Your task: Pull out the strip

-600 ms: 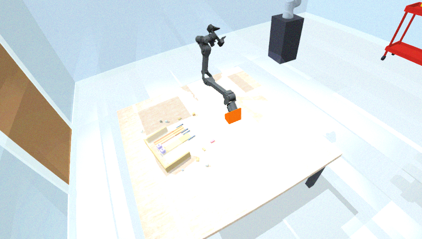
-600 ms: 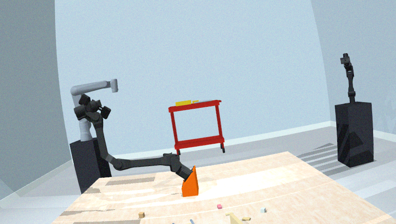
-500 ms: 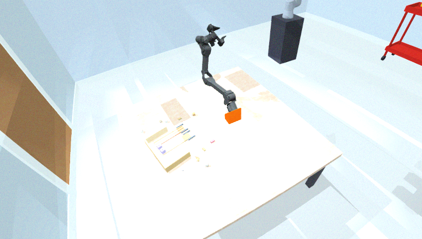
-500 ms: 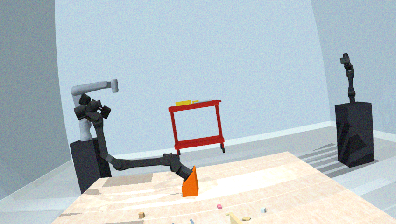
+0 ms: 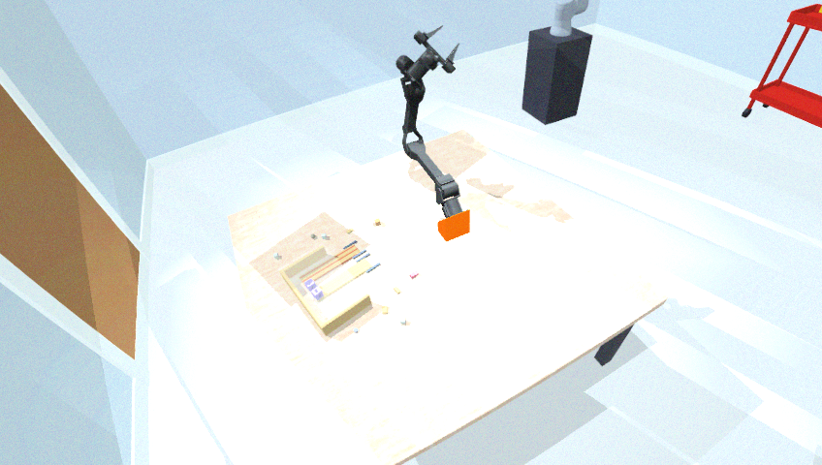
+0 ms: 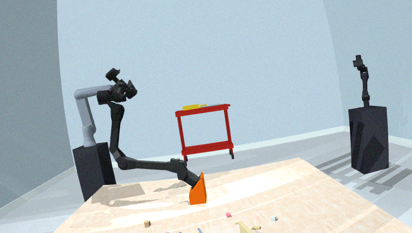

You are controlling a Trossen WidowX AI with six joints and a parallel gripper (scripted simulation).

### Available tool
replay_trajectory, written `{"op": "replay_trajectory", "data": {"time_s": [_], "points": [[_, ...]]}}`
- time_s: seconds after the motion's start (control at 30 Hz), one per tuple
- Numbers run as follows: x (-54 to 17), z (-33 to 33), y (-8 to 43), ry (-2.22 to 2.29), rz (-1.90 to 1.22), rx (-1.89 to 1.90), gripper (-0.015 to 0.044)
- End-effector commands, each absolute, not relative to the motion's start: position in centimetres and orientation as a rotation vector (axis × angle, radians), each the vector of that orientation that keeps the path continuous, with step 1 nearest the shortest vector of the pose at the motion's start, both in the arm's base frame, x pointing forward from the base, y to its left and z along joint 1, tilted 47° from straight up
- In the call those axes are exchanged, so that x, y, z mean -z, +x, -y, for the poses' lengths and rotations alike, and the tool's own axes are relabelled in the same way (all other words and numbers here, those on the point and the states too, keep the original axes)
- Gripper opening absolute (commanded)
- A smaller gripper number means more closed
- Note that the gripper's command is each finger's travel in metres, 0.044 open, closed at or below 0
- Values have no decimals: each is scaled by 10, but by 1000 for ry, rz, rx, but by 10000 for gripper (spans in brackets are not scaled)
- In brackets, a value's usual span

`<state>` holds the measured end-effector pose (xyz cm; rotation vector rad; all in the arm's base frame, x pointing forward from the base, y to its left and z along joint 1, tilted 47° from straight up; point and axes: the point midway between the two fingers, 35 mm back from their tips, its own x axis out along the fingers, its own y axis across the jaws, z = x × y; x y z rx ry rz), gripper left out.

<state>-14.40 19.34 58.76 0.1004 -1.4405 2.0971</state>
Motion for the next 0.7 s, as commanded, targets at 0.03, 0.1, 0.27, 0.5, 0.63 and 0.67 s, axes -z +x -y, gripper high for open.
{"op": "replay_trajectory", "data": {"time_s": [0.03,0.1,0.27,0.5,0.63,0.67], "points": [[-566,-251,-117,-2,1221,-2009,400],[-559,-260,-106,-28,1156,-1993,400],[-540,-290,-79,-86,999,-1924,400],[-500,-329,-32,-199,799,-1788,400],[-474,-347,0,-261,680,-1696,400],[-469,-350,5,-271,661,-1680,400]]}}
